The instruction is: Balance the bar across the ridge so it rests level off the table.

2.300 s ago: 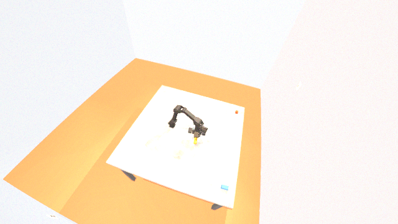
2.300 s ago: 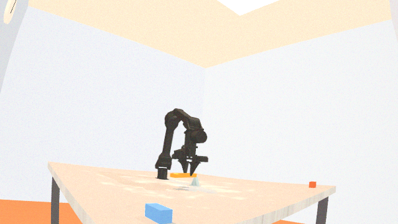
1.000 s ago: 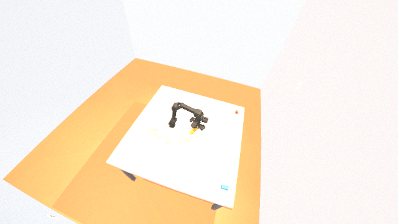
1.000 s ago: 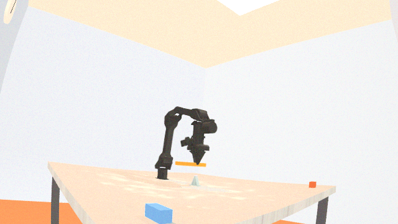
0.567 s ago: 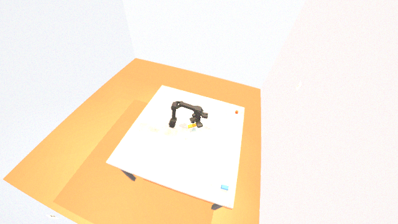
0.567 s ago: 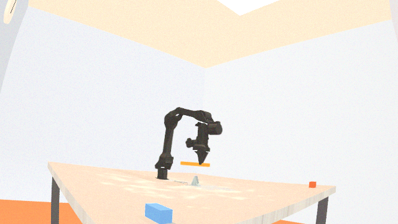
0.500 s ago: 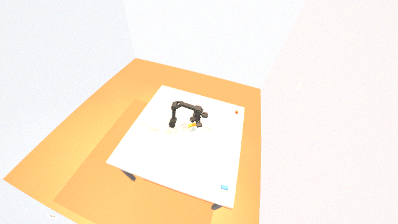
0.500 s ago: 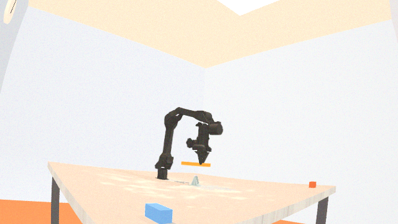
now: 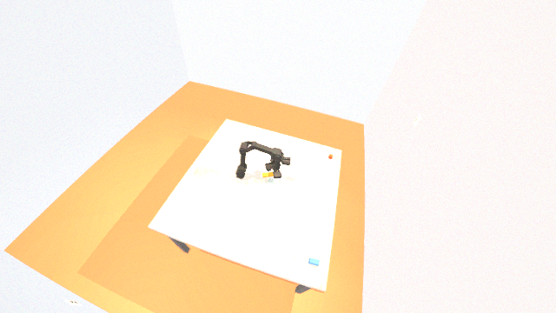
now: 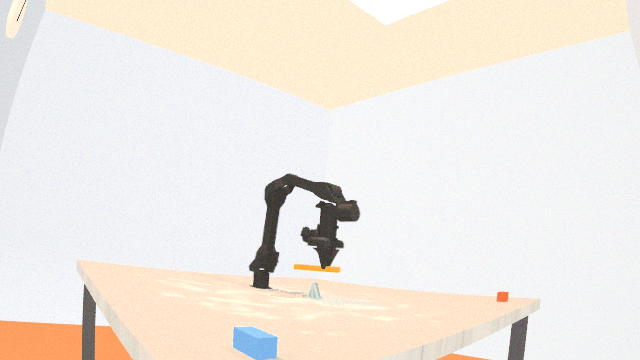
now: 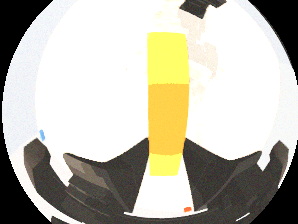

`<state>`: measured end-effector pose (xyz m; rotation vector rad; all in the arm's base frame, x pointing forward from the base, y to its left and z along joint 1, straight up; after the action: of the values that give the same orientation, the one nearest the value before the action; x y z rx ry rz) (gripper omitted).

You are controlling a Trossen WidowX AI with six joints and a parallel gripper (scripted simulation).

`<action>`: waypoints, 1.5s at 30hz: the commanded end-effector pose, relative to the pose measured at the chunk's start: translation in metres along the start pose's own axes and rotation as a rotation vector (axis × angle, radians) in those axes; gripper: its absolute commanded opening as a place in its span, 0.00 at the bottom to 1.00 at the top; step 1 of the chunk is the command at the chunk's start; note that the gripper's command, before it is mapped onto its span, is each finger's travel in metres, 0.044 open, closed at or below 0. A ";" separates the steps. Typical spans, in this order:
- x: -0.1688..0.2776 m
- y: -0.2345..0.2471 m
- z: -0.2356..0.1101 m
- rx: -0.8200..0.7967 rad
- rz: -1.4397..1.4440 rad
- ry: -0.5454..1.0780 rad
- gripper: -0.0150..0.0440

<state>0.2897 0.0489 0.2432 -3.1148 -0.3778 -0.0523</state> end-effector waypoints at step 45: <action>0.001 0.006 0.030 -0.002 0.041 -0.004 0.25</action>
<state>0.2929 0.0438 0.2143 -3.1217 -0.3193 -0.0458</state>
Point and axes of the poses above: the point midway between the two fingers, 35 mm back from their tips, its own z axis out along the fingers, its own y axis across the jaws, x = y × z, the point moved 10 cm from there along -z, back along the fingers, and after that the axes turned 13 degrees about z, right-handed, at the moved point
